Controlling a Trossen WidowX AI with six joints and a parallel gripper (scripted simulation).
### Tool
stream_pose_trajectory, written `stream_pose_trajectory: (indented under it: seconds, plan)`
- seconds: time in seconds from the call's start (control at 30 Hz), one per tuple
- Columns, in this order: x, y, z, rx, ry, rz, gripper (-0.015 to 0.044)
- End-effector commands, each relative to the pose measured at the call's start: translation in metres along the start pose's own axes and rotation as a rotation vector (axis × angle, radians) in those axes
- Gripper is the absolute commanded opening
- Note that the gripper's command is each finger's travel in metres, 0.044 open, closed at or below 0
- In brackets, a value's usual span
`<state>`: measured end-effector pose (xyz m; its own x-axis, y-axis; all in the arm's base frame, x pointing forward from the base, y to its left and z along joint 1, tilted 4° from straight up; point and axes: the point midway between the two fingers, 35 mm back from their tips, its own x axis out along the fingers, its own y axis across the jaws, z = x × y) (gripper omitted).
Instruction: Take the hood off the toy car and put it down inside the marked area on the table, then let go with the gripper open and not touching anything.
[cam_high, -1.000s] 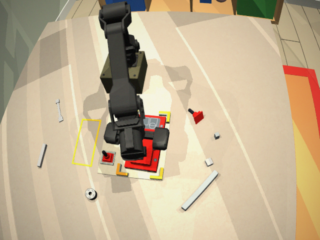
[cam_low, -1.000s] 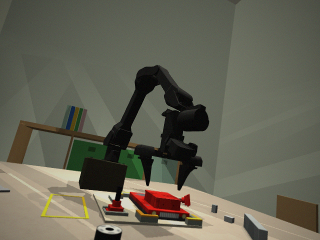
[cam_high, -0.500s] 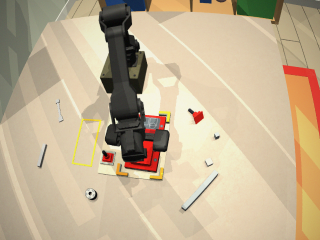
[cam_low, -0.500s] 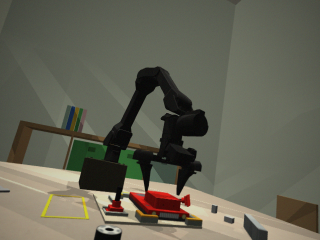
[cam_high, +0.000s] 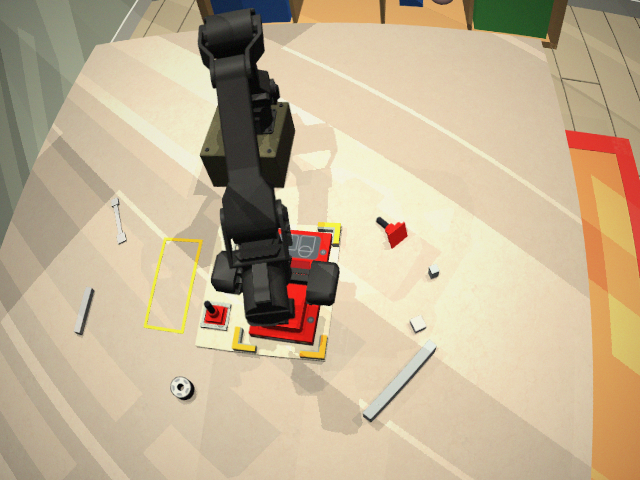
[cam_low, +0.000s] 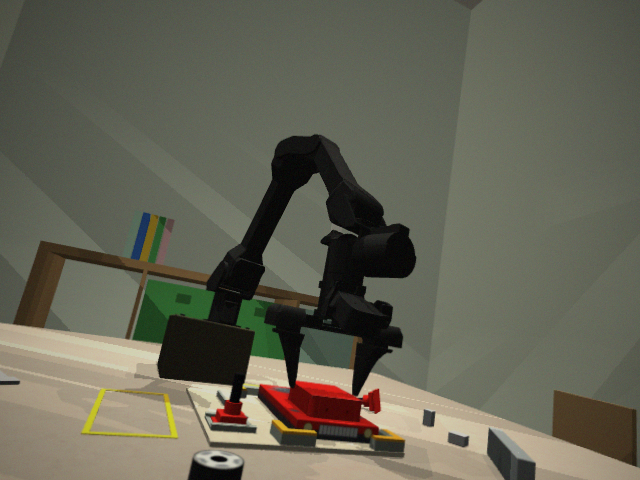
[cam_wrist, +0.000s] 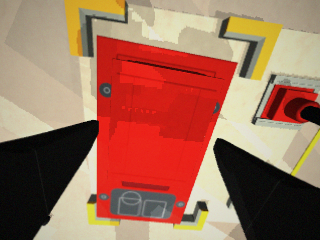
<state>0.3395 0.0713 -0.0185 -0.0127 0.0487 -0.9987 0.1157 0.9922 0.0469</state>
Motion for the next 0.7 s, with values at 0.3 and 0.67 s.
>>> stream_pose_trajectory:
  seconds: [0.3, 0.67]
  plan:
    - [0.0066, 0.0009, -0.0003, 0.004, 0.001, 0.005, 0.044]
    - [0.0121, 0.0009, -0.0004, 0.004, 0.001, 0.005, 0.044]
